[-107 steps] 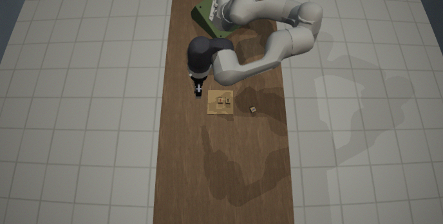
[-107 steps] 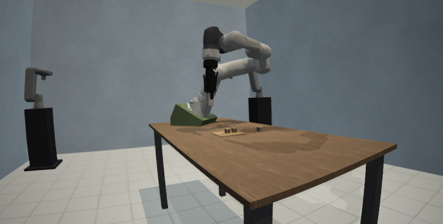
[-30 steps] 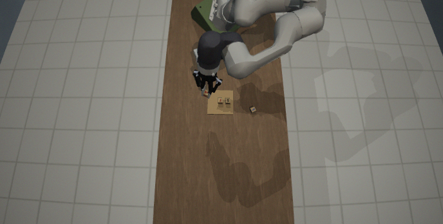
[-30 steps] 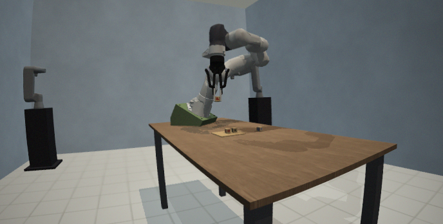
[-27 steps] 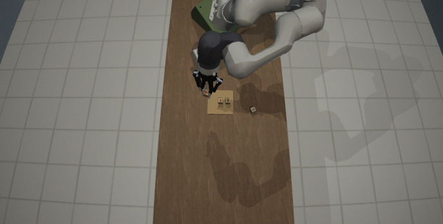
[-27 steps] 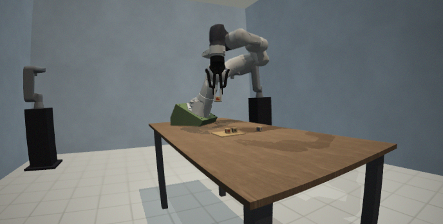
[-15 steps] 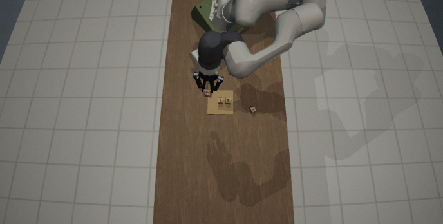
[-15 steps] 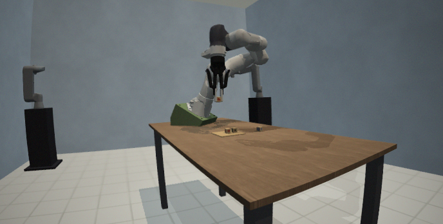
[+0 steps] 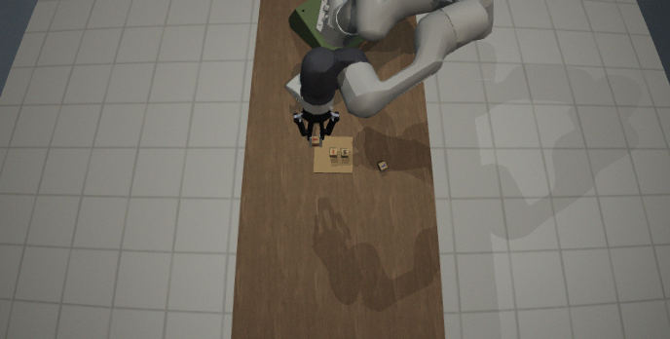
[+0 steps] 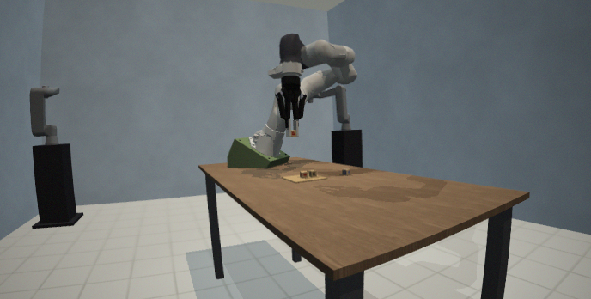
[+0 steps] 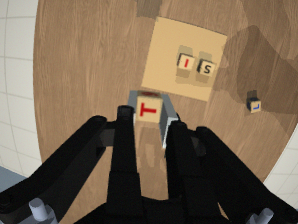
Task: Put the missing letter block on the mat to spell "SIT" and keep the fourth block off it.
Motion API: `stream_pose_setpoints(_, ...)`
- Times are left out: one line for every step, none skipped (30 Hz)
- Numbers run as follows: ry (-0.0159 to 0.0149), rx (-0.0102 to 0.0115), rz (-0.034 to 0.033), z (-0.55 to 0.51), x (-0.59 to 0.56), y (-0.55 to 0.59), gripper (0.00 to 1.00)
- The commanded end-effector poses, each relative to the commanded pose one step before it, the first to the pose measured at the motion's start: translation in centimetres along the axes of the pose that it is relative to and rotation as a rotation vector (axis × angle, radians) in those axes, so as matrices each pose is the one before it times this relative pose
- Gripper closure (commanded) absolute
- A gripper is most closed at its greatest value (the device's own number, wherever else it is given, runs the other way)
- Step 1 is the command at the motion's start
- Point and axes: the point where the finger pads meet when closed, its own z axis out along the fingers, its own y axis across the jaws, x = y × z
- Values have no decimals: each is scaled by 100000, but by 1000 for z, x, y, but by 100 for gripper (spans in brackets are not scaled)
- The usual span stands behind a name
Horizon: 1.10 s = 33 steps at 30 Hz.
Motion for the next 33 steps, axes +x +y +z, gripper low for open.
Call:
stream_pose_setpoints(188, 465, -13947, 45, 166, -178, 87)
stream_pose_setpoints(0, 0, 0, 0, 0, 0, 87)
stream_pose_setpoints(0, 0, 0, 0, 0, 0, 87)
stream_pose_setpoints(54, -211, -3959, 97, 40, 82, 87)
stream_pose_setpoints(20, -79, -1450, 37, 14, 30, 87)
stream_pose_setpoints(21, -82, -1499, 40, 15, 31, 87)
stream_pose_setpoints(20, -76, -1364, 37, 13, 29, 87)
stream_pose_setpoints(23, -87, -1561, 43, 15, 33, 87)
stream_pose_setpoints(22, -84, -1491, 42, 15, 32, 87)
stream_pose_setpoints(21, -79, -1383, 40, 13, 29, 87)
stream_pose_setpoints(24, -90, -1562, 46, 15, 33, 87)
stream_pose_setpoints(22, -84, -1435, 43, 14, 31, 87)
stream_pose_setpoints(23, -88, -1489, 46, 14, 32, 87)
stream_pose_setpoints(24, -89, -1496, 47, 14, 33, 87)
stream_pose_setpoints(23, -87, -1446, 46, 14, 32, 87)
stream_pose_setpoints(25, -93, -1521, 50, 15, 33, 87)
stream_pose_setpoints(22, -82, -1330, 44, 13, 29, 87)
stream_pose_setpoints(26, -100, -1600, 54, 15, 36, 87)
stream_pose_setpoints(0, 0, 0, 0, 0, 0, 87)
stream_pose_setpoints(0, 0, 0, 0, 0, 0, 87)
stream_pose_setpoints(64, -245, -3855, 135, 37, 86, 87)
stream_pose_setpoints(26, -102, -1566, 57, 15, 36, 87)
stream_pose_setpoints(25, -96, -1466, 54, 13, 34, 87)
stream_pose_setpoints(23, -90, -1361, 51, 12, 31, 87)
stream_pose_setpoints(25, -99, -1472, 56, 13, 34, 87)
stream_pose_setpoints(24, -98, -1449, 56, 13, 34, 87)
stream_pose_setpoints(26, -104, -1521, 59, 14, 36, 87)
stream_pose_setpoints(25, -103, -1489, 59, 13, 35, 87)
stream_pose_setpoints(26, -108, -1552, 62, 14, 37, 87)
stream_pose_setpoints(25, -104, -1475, 60, 13, 36, 87)
stream_pose_setpoints(24, -103, -1452, 60, 12, 35, 87)
stream_pose_setpoints(23, -98, -1364, 57, 11, 33, 87)
stream_pose_setpoints(24, -106, -1454, 62, 12, 36, 87)
